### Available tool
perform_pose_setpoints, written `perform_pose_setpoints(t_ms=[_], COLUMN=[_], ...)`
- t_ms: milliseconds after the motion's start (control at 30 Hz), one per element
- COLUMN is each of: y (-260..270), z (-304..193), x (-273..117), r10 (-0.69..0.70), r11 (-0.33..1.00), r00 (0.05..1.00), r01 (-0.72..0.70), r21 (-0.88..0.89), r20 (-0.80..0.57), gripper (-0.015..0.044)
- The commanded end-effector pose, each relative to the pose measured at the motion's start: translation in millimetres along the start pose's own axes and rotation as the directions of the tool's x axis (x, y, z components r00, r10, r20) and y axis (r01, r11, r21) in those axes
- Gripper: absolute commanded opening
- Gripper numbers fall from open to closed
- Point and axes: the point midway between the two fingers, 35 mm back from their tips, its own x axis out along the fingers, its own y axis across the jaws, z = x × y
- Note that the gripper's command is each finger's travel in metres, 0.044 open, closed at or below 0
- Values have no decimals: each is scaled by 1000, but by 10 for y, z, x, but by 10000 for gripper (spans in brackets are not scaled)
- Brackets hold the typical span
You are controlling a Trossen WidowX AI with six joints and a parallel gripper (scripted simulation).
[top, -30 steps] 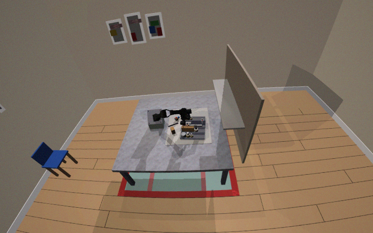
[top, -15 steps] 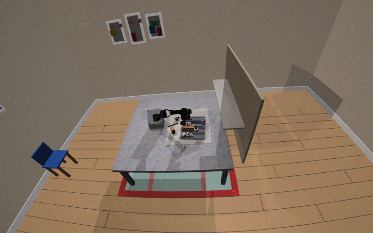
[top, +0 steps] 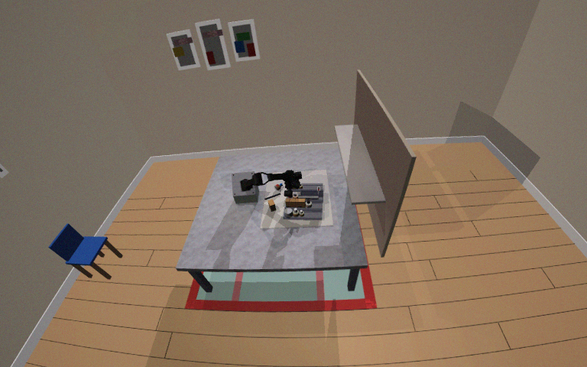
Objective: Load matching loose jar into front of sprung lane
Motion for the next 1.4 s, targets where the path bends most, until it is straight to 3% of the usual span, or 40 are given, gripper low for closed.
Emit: perform_pose_setpoints(t_ms=[0,1367], y=[-14,-14], z=[88,86], x=[-25,96], r10=[-3,-3], r11=[1000,1000], r00=[1000,1000], r01=[2,2], r21=[16,16], r20=[25,25], gripper=[0,0])
